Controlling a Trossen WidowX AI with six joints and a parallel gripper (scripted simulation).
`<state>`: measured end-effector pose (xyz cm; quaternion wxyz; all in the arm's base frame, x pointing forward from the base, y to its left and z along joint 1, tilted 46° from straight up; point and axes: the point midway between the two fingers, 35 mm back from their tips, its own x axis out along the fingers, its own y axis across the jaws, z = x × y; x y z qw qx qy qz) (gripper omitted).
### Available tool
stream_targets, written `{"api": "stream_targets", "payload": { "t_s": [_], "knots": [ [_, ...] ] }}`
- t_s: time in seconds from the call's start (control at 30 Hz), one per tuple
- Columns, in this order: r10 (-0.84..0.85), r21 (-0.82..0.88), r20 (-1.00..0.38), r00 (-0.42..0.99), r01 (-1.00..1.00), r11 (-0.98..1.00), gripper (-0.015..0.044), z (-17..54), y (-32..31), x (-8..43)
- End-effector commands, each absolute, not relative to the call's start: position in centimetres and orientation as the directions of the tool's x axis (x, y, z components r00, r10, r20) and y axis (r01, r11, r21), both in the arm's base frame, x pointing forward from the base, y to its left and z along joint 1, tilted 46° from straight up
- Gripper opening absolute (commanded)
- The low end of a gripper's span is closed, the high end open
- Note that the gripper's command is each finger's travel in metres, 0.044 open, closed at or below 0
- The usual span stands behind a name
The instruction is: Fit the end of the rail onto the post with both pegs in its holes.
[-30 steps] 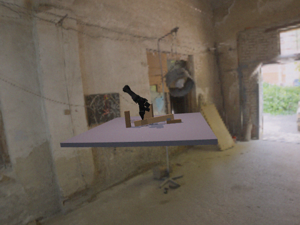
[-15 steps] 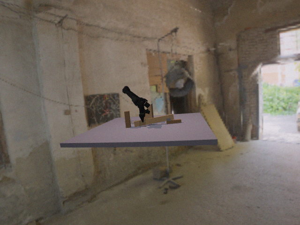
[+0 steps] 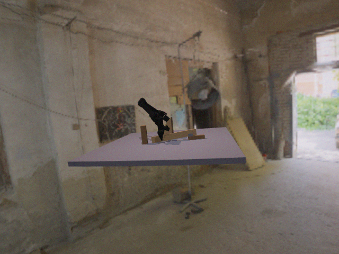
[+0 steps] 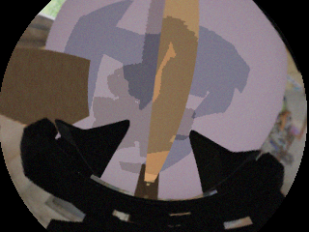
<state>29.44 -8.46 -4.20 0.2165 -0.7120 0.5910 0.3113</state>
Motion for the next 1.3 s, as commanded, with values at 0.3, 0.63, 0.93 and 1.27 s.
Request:
{"api": "stream_targets", "payload": {
  "t_s": [0.3,0.63,0.93,1.27],
  "knots": [
    [-0.711,0.065,-0.695,0.105,-0.976,-0.209,0.023,-4.61,-9.01,29.35],
    [-0.711,0.065,-0.695,0.105,-0.976,-0.209,0.0026,-4.61,-9.01,29.35],
    [-0.711,0.065,-0.695,0.105,-0.976,-0.209,0.0,-4.61,-9.01,29.35],
    [-0.711,0.065,-0.695,0.105,-0.976,-0.209,0.0,-4.56,-8.88,29.32]
  ]
}}
